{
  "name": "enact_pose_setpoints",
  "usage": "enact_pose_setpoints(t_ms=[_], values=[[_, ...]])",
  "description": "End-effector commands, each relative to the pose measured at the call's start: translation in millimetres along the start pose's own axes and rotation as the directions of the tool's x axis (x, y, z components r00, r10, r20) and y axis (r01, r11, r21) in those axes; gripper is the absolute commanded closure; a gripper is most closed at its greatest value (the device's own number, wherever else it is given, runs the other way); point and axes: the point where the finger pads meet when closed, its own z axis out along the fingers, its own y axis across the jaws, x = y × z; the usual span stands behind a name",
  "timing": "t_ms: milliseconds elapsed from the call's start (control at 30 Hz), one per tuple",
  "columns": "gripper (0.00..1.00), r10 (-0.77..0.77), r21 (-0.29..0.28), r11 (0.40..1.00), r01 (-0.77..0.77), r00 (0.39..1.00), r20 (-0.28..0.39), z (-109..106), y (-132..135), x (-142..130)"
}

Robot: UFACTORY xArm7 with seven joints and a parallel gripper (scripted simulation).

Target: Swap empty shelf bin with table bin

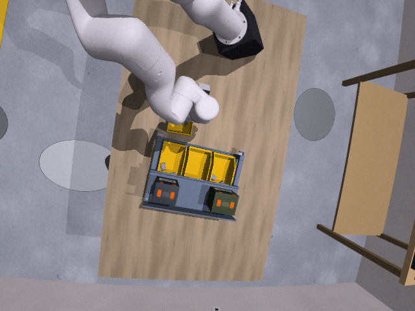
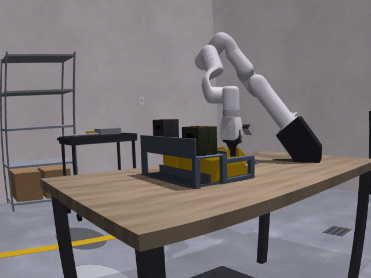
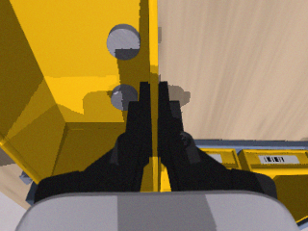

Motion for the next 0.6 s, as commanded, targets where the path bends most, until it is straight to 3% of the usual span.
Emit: enact_pose_setpoints(t_ms=[0, 567], values=[[1.0, -0.001, -0.001, 1.0, 0.001, 1.0, 0.001, -6, 0, -1], [1.0, -0.001, -0.001, 1.0, 0.001, 1.0, 0.001, -48, 0, -1]])
